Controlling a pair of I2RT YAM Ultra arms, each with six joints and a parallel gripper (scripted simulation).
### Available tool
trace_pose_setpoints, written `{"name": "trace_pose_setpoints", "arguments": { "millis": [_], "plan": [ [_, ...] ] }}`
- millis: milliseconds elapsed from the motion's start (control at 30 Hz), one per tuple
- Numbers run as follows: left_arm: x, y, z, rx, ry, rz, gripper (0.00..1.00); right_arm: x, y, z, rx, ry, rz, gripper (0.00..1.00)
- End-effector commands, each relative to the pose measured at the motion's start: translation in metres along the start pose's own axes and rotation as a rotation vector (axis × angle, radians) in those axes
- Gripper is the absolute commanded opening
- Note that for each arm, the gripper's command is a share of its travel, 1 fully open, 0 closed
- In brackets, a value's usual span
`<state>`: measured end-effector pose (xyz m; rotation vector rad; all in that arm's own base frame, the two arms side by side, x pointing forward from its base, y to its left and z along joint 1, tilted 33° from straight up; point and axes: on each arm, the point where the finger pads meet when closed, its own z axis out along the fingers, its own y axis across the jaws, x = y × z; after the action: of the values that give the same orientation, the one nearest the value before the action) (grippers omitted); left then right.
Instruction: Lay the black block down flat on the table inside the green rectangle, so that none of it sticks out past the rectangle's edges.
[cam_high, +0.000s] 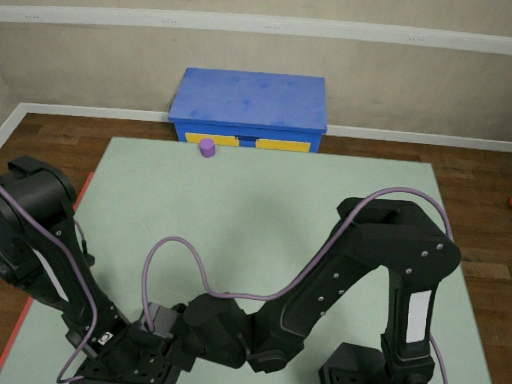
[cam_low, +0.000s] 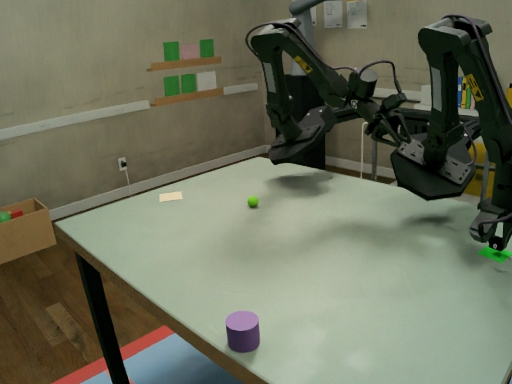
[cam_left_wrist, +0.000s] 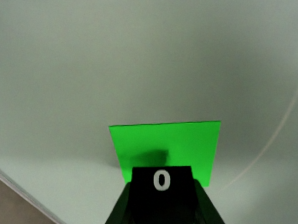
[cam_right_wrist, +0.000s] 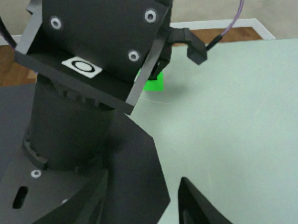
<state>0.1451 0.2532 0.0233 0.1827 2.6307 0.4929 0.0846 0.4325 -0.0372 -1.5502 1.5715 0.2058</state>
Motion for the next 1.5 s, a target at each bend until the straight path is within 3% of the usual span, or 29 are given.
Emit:
{"name": "trace_pose_setpoints", "arguments": {
  "millis": [0, 1233, 1467],
  "plan": [
    [0.001, -0.004, 0.007, 0.003, 0.003, -0.007, 0.27, -0.028, -0.001, 0.001, 0.007, -0.067, 0.033, 0.46],
    [0.001, -0.005, 0.024, 0.003, 0.004, -0.007, 0.27, -0.028, -0.001, 0.001, 0.007, -0.067, 0.033, 0.46],
    [0.000, -0.003, 0.016, 0.007, -0.003, -0.006, 0.27, -0.028, -0.001, 0.001, 0.007, -0.067, 0.033, 0.46]
  ]
}}
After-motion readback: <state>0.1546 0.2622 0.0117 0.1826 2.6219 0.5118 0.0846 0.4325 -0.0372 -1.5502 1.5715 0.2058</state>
